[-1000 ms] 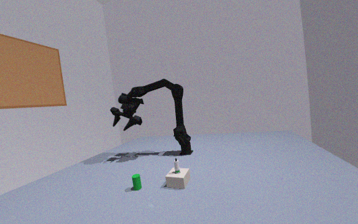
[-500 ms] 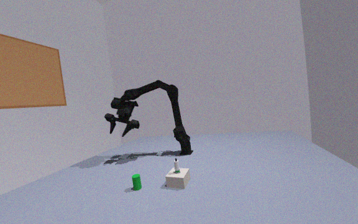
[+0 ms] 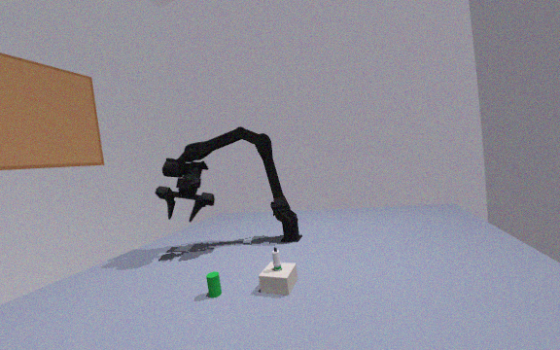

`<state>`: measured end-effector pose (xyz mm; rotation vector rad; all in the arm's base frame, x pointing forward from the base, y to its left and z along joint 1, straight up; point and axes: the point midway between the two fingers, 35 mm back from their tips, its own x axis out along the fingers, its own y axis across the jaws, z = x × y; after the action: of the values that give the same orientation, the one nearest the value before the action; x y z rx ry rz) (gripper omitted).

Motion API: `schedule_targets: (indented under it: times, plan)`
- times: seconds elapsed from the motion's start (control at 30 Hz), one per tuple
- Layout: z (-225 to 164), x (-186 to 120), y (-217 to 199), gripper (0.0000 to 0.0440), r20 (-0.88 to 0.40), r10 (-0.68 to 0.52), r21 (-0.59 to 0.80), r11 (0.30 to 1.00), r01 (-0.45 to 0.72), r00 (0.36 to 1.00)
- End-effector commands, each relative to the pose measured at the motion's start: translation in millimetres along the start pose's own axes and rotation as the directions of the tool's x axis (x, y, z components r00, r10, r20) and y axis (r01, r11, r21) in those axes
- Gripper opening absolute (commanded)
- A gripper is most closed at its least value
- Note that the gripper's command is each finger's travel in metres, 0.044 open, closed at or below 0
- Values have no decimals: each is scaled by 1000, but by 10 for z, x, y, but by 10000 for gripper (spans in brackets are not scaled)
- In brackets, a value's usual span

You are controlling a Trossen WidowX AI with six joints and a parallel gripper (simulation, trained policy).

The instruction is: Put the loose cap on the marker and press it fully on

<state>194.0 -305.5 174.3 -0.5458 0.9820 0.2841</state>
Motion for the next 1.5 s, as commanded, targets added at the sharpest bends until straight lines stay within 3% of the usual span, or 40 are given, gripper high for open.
schedule_targets:
  times: [0.0, 1.47]
  plan:
    - [18, 98, -9, 310, -12, 35, -17, 999, -35, 999]
    - [612, 804, 21, 310, -185, 250, -159, 947, -280, 950]
